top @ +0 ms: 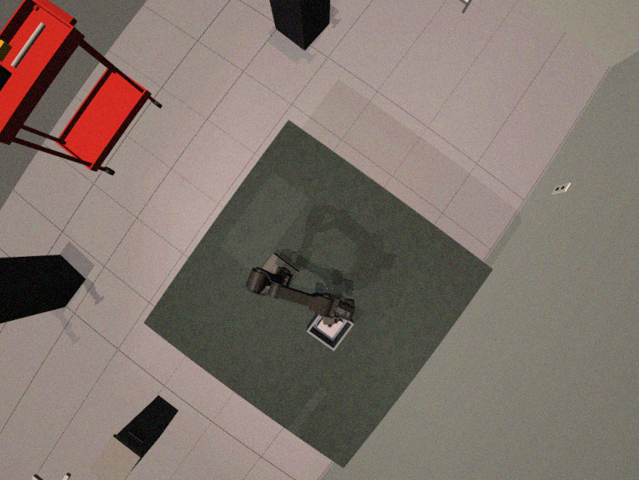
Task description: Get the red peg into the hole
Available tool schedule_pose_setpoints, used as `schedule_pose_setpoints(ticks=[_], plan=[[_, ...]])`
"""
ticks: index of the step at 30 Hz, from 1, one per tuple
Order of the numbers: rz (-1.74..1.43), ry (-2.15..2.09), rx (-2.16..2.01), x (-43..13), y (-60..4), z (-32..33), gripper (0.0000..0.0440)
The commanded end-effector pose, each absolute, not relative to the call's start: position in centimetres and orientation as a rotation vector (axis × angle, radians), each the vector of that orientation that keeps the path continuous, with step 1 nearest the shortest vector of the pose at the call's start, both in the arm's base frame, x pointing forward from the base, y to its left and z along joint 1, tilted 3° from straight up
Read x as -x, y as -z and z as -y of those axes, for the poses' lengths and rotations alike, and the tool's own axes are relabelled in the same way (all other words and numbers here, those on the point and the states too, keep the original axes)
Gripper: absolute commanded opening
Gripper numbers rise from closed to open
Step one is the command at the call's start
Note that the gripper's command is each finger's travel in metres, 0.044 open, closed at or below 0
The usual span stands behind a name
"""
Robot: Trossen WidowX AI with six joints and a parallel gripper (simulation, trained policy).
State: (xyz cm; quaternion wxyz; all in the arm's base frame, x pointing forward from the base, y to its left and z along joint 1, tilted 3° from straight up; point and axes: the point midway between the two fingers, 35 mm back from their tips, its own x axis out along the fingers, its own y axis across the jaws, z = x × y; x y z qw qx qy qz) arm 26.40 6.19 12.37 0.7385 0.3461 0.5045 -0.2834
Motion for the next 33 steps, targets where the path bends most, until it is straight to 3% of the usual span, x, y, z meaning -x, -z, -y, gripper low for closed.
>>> schedule_pose_setpoints(ticks=[1, 33], plan=[[-1.099, 0.649, -0.756, -27.1, -12.4, -5.1, 0.0], [-1.123, 0.802, -0.834, -32.0, -8.6, 3.0, 0.0009]])
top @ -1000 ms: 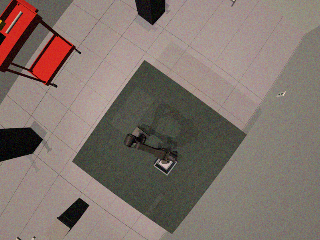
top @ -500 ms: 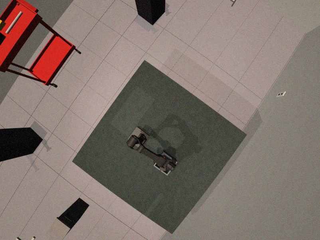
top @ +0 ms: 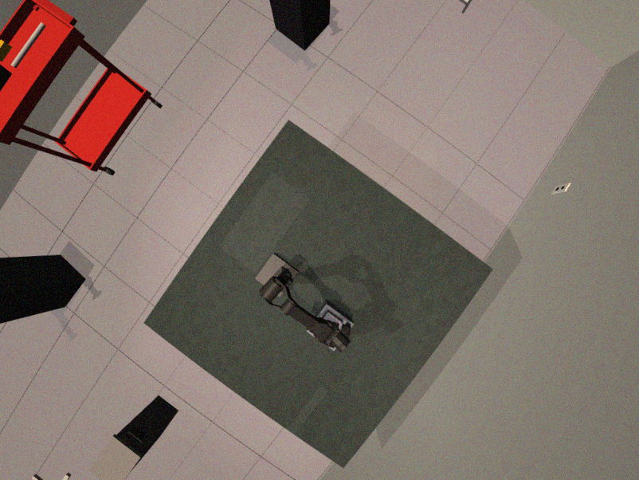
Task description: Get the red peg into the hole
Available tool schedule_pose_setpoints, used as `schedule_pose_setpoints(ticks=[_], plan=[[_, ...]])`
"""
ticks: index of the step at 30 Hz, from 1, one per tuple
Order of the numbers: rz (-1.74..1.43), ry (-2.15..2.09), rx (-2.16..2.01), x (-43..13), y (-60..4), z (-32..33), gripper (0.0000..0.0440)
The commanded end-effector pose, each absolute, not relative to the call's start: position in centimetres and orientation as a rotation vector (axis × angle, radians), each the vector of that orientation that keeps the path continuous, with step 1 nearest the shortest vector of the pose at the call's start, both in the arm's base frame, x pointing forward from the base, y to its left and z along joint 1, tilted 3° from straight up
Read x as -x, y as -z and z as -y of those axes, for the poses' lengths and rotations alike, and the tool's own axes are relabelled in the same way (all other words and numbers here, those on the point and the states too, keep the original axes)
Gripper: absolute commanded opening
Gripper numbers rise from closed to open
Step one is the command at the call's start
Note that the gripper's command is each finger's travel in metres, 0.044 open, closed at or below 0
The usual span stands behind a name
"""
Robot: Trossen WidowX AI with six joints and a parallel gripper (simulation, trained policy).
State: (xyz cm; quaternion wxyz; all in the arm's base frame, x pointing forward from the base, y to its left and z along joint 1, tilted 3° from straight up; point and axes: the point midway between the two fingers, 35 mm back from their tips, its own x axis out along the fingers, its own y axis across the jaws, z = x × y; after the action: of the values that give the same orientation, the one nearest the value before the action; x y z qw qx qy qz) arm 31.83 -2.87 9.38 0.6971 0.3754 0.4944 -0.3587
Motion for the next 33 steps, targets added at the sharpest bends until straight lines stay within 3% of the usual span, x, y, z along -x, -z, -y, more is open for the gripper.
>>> schedule_pose_setpoints(ticks=[1, 7, 13, 24, 33], plan=[[-1.129, 0.805, -0.831, -32.0, -8.3, 3.1, 0.0012], [-1.172, 0.809, -0.798, -32.4, -6.8, 3.6, 0.013], [-1.186, 0.808, -0.769, -33.6, -6.6, 4.4, 0.0168], [-1.16, 0.797, -0.746, -36.6, -6.9, 6.4, 0.0431], [-1.065, 0.797, -0.749, -39.0, -8.4, 8.6, 0.044]])
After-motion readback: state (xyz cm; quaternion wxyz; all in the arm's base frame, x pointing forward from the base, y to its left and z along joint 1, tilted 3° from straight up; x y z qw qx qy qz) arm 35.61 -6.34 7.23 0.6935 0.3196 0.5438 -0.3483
